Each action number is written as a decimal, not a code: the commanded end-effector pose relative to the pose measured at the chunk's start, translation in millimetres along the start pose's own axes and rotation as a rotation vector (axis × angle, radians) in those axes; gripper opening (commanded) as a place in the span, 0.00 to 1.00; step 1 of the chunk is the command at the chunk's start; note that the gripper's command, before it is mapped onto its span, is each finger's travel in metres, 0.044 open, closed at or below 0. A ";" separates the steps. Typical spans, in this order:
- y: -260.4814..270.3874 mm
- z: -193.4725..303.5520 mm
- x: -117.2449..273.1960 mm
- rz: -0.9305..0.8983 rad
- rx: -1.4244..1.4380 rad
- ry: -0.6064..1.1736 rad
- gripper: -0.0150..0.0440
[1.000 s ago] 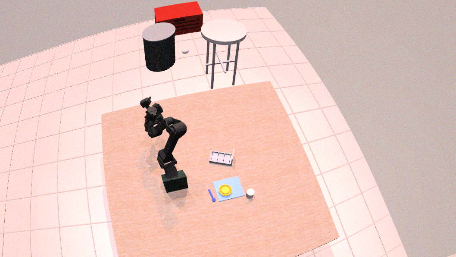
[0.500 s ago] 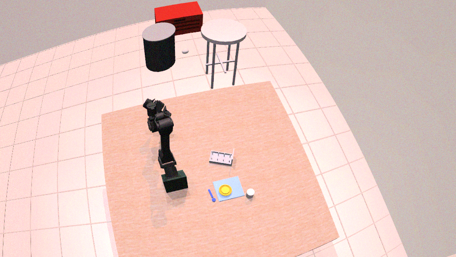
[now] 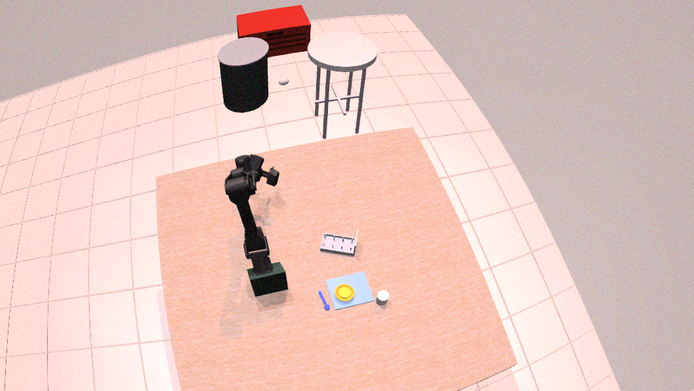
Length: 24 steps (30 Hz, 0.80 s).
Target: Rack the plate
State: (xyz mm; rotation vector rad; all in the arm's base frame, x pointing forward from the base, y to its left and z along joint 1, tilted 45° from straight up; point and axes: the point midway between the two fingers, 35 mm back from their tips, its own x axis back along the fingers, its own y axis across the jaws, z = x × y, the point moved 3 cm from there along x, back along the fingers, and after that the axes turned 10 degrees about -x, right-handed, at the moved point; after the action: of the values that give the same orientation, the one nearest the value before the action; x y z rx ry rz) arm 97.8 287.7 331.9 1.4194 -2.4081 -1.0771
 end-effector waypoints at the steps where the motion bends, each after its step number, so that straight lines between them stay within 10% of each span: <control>1: -23.1 -2.5 -15.8 0.079 0.087 0.021 0.93; 24: -222.3 -43.4 -44.6 0.650 0.379 0.287 0.93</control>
State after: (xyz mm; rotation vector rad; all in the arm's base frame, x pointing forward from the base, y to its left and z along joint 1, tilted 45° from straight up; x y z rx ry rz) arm 280.4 248.7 241.2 0.7530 -2.6518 -0.3184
